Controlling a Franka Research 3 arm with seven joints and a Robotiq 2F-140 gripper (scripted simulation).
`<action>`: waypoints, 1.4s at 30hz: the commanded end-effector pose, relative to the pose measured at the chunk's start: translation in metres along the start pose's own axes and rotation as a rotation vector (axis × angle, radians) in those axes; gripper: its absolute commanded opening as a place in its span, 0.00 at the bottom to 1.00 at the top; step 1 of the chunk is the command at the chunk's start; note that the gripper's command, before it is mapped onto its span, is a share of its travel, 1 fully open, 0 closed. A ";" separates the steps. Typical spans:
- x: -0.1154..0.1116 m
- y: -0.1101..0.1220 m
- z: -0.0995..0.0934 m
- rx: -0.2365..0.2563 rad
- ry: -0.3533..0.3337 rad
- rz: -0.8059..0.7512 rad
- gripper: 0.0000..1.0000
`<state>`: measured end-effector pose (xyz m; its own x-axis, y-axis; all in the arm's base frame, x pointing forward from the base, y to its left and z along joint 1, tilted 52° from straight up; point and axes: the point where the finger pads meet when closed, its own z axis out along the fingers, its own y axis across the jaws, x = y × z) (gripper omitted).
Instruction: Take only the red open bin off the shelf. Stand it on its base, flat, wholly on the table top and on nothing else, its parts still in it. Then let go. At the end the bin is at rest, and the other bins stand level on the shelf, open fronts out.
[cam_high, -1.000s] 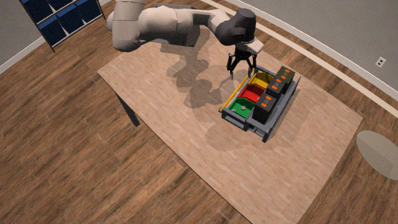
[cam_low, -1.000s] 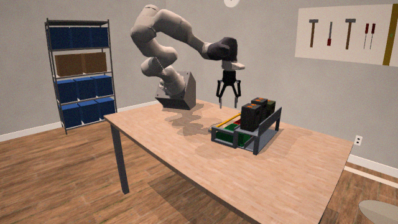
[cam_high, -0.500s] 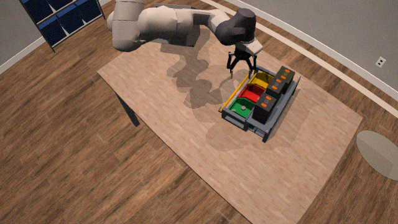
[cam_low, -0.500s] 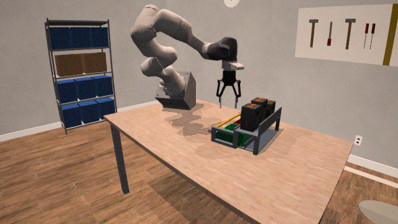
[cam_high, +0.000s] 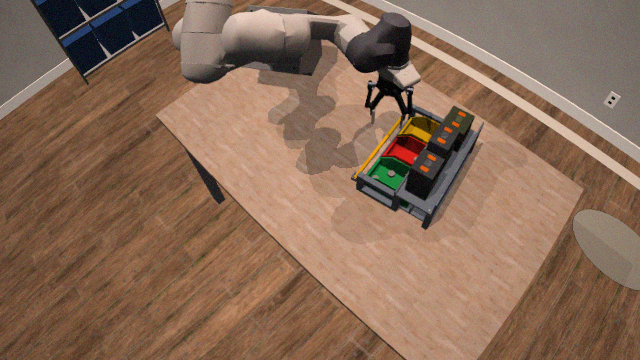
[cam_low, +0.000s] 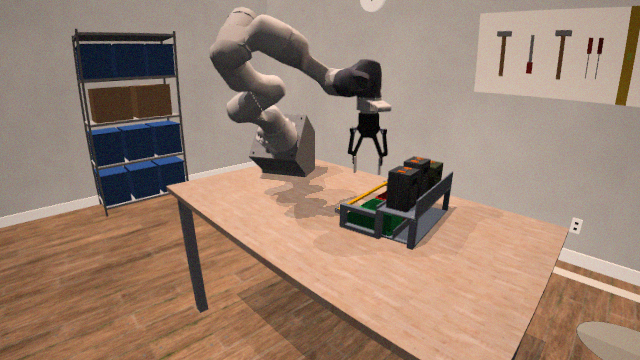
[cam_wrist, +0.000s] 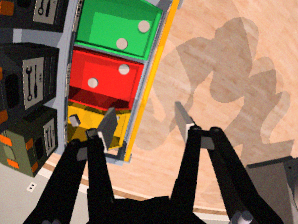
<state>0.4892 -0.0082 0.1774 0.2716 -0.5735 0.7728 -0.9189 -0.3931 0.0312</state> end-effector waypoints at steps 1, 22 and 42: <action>0.000 0.002 0.001 -0.003 0.012 0.217 0.57; 0.000 0.002 0.001 -0.006 0.020 0.388 0.57; 0.001 0.001 0.001 -0.006 0.020 0.388 0.57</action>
<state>0.4881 -0.0096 0.1768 -0.0784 -0.6652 0.7425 -0.9563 -0.1601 -0.2445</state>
